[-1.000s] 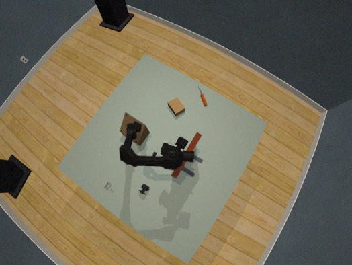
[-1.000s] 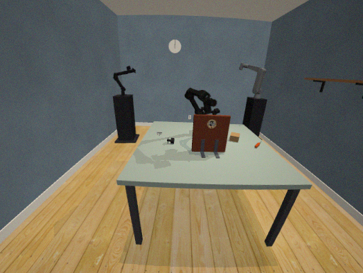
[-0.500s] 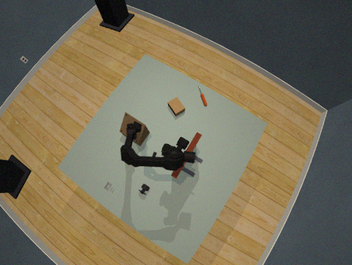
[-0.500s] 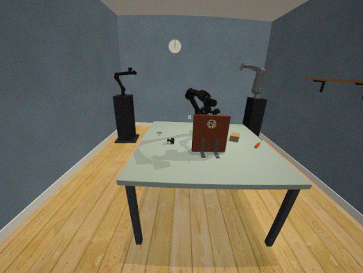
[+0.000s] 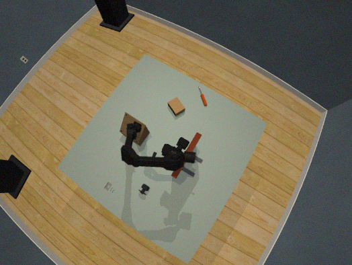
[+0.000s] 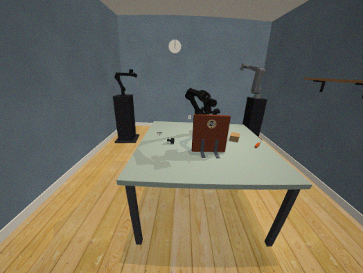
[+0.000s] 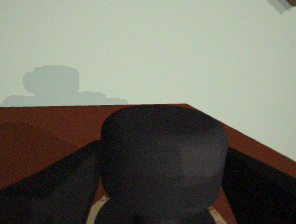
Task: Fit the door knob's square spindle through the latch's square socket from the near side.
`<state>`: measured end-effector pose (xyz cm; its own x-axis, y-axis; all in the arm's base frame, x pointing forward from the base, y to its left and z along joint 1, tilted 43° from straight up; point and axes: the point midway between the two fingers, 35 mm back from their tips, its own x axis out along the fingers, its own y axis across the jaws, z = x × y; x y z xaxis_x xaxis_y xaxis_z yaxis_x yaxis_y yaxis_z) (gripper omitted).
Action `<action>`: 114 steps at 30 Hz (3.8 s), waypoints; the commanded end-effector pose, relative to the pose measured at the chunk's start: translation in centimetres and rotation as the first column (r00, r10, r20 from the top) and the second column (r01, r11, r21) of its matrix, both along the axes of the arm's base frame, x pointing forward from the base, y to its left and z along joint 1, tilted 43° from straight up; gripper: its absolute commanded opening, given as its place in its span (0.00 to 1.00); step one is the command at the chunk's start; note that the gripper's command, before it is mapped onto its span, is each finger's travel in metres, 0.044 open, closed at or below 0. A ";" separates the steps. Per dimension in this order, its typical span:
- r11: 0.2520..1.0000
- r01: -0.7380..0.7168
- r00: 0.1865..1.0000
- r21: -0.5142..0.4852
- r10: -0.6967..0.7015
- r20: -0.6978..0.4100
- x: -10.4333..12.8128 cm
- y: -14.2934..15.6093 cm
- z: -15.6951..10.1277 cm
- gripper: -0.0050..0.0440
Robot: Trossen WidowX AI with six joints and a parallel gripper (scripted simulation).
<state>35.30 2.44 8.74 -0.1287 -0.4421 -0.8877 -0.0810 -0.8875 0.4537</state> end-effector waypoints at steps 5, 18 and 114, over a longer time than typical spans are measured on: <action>1.000 0.000 1.000 0.000 0.000 0.001 0.0 0.0 0.0 0.84; 1.000 0.000 1.000 0.000 0.000 0.001 0.0 0.0 0.0 1.00; 0.996 -0.059 0.991 0.074 0.050 0.124 -9.5 8.0 7.9 1.00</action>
<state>25.87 10.41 16.56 0.0061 -0.3778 -0.9258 -0.0801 -0.9231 0.3762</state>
